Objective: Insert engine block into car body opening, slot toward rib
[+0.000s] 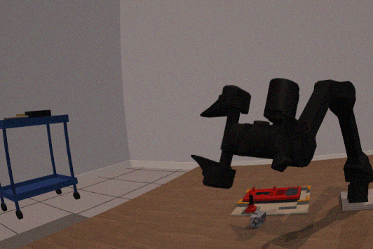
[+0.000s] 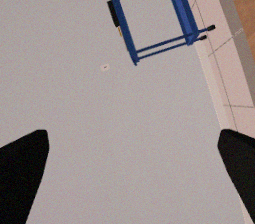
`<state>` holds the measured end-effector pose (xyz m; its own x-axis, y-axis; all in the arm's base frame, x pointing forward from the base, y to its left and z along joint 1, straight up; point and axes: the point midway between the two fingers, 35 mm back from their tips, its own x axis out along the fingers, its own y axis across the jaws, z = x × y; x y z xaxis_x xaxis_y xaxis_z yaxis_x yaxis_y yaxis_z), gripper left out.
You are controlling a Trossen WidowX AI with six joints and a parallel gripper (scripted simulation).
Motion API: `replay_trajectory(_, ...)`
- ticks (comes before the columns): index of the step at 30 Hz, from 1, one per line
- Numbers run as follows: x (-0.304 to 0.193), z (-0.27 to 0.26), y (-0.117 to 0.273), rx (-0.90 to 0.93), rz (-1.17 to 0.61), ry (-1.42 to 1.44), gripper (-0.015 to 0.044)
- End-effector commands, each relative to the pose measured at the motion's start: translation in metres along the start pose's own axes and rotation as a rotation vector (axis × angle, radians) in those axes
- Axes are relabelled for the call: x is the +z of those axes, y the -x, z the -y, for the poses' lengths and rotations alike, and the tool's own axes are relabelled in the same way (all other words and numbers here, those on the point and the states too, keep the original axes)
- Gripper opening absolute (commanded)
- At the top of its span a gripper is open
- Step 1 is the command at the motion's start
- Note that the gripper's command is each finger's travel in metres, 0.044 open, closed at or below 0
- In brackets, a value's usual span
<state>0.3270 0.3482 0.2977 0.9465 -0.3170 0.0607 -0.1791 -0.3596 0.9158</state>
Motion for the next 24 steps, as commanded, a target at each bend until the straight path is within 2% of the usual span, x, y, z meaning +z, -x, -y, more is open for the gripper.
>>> replay_trajectory(1,0.0,0.0,0.0,0.0,0.0,0.0,0.0426)
replay_trajectory(2,0.0,0.0,0.0,0.0,-0.001,0.006,0.044)
replay_trajectory(24,-0.008,0.007,-0.036,0.01,-0.098,0.741,0.044)
